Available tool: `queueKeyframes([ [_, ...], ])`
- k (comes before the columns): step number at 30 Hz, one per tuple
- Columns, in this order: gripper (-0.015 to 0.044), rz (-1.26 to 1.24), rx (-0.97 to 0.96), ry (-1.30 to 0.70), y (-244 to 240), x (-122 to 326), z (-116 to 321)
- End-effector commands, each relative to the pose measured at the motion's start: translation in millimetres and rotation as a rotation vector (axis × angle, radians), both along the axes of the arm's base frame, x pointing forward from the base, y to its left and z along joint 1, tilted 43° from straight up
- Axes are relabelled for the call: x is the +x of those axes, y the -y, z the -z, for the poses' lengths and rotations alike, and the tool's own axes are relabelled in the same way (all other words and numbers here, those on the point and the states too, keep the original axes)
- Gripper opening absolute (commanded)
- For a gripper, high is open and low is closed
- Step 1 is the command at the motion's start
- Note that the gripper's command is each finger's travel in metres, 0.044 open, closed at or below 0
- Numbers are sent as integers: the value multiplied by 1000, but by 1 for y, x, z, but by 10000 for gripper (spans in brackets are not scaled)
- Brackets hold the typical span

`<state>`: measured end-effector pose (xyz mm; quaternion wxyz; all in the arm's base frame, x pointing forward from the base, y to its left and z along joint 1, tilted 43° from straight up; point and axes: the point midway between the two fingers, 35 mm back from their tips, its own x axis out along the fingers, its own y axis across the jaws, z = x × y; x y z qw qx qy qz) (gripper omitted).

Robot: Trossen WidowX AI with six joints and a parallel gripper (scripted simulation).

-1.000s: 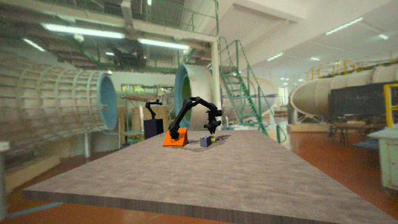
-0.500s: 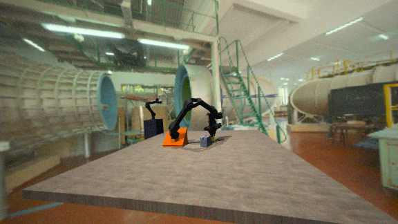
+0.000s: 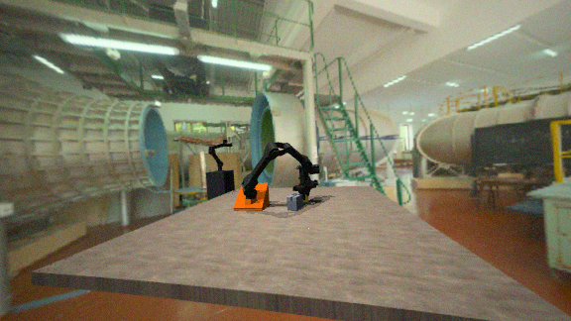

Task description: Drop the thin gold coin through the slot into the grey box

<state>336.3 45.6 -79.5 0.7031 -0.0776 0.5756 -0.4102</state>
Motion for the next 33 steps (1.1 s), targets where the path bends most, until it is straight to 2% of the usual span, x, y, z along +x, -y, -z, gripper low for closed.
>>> queueKeyframes([
  [1, 161, 0, -10, -18, 7, -5, 8],
  [7, 161, 0, -11, -18, 9, -5, 10],
  [13, 3, 0, -11, -18, 9, -5, 10],
  [33, 0, -1, -8, -18, -8, -2, -6],
])
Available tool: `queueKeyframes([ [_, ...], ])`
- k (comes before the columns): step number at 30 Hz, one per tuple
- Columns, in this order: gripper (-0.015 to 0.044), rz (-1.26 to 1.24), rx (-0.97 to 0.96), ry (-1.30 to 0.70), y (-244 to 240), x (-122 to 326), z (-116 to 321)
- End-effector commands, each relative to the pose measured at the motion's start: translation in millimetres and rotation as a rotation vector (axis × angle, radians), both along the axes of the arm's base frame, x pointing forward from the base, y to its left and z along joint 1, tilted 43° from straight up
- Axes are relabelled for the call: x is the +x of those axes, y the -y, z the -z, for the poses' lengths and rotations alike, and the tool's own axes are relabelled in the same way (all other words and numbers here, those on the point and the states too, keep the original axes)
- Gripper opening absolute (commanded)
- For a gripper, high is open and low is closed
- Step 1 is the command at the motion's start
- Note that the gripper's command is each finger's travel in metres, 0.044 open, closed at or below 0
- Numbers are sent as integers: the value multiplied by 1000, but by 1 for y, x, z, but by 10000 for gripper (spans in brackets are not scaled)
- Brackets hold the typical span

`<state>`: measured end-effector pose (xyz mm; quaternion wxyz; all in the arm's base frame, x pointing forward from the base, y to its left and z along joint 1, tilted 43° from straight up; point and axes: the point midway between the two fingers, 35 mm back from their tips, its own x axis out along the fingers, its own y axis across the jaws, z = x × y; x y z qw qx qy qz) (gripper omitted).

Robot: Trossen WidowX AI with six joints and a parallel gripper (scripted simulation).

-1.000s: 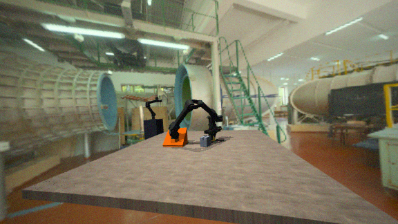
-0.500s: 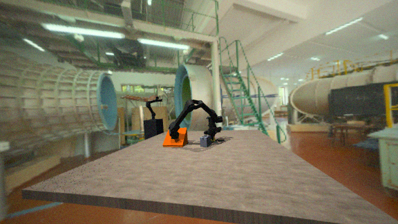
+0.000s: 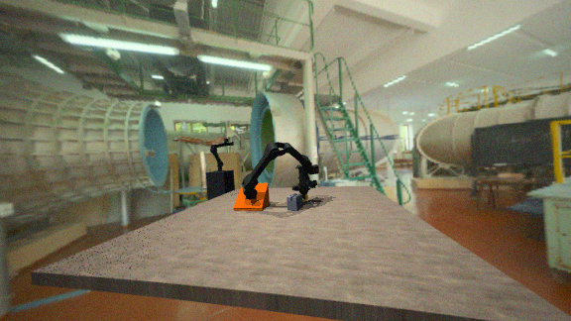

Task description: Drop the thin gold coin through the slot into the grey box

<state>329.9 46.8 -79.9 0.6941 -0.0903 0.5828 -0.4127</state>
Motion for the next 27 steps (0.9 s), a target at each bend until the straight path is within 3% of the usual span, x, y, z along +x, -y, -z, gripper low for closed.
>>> queueKeyframes([
  [1, 0, 1, 9, 12, -9, 4, -9],
  [27, 0, 2, 10, 12, -53, 3, -58],
])
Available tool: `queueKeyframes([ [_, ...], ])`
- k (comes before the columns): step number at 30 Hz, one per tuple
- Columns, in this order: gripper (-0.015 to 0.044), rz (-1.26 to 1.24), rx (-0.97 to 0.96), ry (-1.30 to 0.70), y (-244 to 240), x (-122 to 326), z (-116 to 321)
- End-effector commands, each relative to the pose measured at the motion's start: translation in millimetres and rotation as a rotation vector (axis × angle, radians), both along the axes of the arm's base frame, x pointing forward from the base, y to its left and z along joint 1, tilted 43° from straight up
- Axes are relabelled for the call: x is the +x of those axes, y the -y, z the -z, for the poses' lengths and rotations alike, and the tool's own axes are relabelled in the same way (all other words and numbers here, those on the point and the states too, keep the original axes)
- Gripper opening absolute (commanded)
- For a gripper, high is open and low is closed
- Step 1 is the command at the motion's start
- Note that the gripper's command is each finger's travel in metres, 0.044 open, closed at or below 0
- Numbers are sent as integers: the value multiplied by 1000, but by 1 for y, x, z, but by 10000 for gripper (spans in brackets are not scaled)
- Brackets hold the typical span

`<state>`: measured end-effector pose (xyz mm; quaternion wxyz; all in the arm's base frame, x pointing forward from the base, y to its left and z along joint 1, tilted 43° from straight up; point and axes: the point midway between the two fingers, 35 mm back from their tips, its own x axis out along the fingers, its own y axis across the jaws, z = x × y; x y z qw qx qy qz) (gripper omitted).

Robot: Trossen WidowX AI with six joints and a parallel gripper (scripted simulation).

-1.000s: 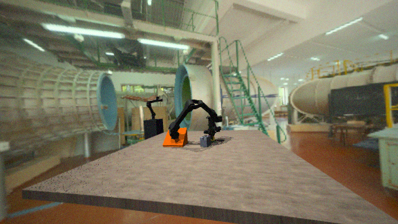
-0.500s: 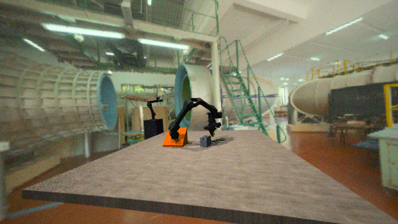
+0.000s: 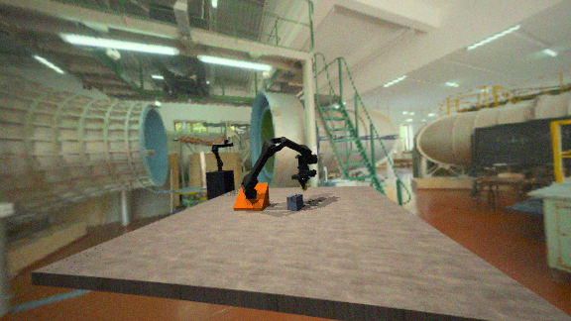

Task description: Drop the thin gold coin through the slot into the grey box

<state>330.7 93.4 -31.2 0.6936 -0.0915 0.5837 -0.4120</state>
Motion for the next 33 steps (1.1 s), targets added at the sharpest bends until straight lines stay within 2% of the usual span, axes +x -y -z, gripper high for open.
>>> queueKeyframes([
  [1, 0, 4, 10, 15, -8, 2, -11],
  [7, 0, 42, 9, 50, -9, 2, -12],
  [33, 0, 708, -7, 657, -10, 0, -13],
])
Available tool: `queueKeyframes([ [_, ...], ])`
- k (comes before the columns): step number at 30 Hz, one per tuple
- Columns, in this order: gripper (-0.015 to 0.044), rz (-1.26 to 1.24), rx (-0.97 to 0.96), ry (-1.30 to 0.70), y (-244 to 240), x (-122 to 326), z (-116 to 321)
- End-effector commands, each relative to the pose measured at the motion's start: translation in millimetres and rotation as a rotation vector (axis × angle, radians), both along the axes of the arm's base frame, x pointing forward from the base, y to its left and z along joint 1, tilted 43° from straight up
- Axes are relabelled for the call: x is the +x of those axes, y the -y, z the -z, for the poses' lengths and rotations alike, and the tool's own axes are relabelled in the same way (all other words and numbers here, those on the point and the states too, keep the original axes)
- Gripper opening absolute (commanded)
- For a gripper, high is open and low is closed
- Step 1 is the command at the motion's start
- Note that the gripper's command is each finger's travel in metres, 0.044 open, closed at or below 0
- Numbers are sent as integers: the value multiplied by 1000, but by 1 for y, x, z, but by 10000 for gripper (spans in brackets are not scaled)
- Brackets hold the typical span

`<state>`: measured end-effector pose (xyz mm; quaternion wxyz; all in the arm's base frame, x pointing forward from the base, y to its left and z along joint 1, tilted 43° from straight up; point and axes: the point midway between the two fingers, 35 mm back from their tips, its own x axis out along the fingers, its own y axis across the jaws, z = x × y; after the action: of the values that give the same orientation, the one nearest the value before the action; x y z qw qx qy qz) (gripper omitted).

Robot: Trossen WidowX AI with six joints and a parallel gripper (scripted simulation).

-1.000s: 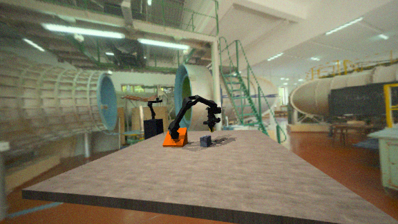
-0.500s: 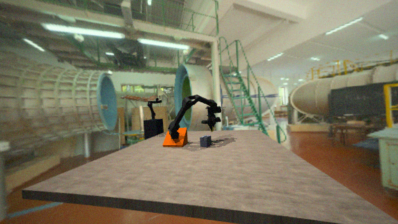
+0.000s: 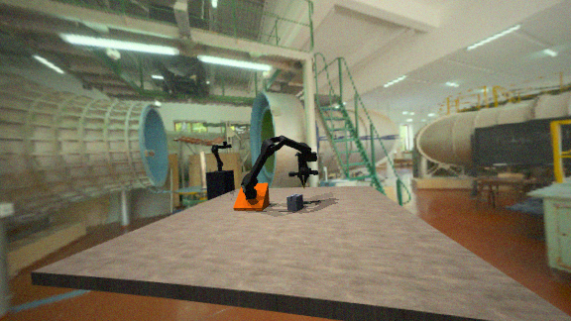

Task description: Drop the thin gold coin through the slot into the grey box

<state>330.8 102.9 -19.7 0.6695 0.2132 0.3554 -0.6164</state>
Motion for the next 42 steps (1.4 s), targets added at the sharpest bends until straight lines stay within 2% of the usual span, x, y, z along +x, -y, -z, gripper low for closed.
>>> queueKeyframes([
  [1, 0, 95, 2, 86, -1, 0, -1],
  [13, 0, 386, -3, 350, -1, -1, -2],
  [42, 0, 389, -4, 352, 40, -17, -44],
])
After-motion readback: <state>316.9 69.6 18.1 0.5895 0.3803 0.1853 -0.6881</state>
